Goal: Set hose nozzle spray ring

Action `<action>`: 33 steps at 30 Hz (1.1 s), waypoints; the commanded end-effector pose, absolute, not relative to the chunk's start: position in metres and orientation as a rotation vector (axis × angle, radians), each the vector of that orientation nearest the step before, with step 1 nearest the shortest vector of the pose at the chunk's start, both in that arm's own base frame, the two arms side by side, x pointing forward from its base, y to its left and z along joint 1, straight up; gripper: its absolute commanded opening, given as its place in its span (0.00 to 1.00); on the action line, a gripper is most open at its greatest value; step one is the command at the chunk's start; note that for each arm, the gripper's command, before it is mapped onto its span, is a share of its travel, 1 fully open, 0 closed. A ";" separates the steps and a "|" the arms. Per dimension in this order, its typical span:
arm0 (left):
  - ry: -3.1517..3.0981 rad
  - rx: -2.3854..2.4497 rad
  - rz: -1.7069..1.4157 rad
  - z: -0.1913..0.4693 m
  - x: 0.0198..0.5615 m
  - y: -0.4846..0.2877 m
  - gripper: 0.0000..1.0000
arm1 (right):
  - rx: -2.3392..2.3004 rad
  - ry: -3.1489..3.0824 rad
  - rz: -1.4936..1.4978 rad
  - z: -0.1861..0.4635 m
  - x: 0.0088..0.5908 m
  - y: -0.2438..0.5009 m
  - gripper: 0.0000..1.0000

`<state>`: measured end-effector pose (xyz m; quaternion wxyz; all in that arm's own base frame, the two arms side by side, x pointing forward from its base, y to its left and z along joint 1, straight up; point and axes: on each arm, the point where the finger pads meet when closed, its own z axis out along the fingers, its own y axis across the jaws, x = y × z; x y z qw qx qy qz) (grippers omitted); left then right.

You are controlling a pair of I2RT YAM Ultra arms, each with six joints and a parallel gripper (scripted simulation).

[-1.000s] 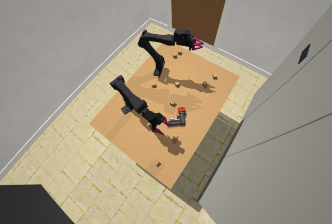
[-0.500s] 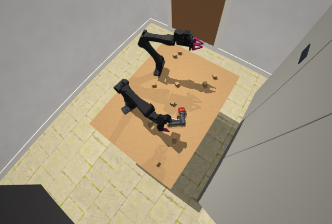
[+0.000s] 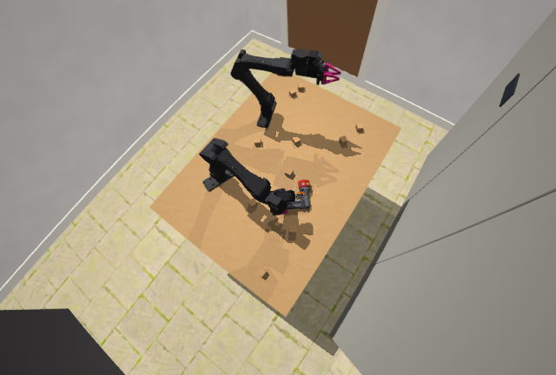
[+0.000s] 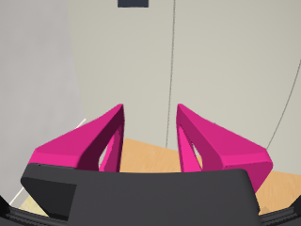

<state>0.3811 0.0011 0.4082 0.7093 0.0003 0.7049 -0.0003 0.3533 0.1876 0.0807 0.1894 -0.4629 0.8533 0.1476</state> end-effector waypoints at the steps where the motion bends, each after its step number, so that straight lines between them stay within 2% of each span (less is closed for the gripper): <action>1: 1.510 -0.005 -0.004 0.432 0.381 0.001 0.37 | -1.406 2.387 0.484 0.078 0.342 0.200 0.77; 6: 1.510 -0.005 -0.004 0.432 0.381 0.001 0.37 | -1.372 2.377 0.467 0.084 0.350 0.197 0.77; 11: 1.510 -0.005 -0.004 0.432 0.381 0.001 0.37 | -1.407 2.424 0.492 0.064 0.337 0.201 0.77; 14: 1.510 -0.005 -0.004 0.432 0.381 0.001 0.37 | -1.379 2.393 0.473 0.080 0.342 0.197 0.77; 16: 1.510 -0.005 -0.004 0.432 0.381 0.001 0.37 | -1.382 2.406 0.479 0.074 0.342 0.197 0.77; 17: 1.510 -0.005 -0.004 0.432 0.381 0.001 0.37 | -1.395 2.440 0.497 0.051 0.332 0.202 0.77; 33: 1.510 -0.005 -0.004 0.432 0.381 0.001 0.37 | -1.386 2.431 0.466 0.034 0.340 0.209 0.77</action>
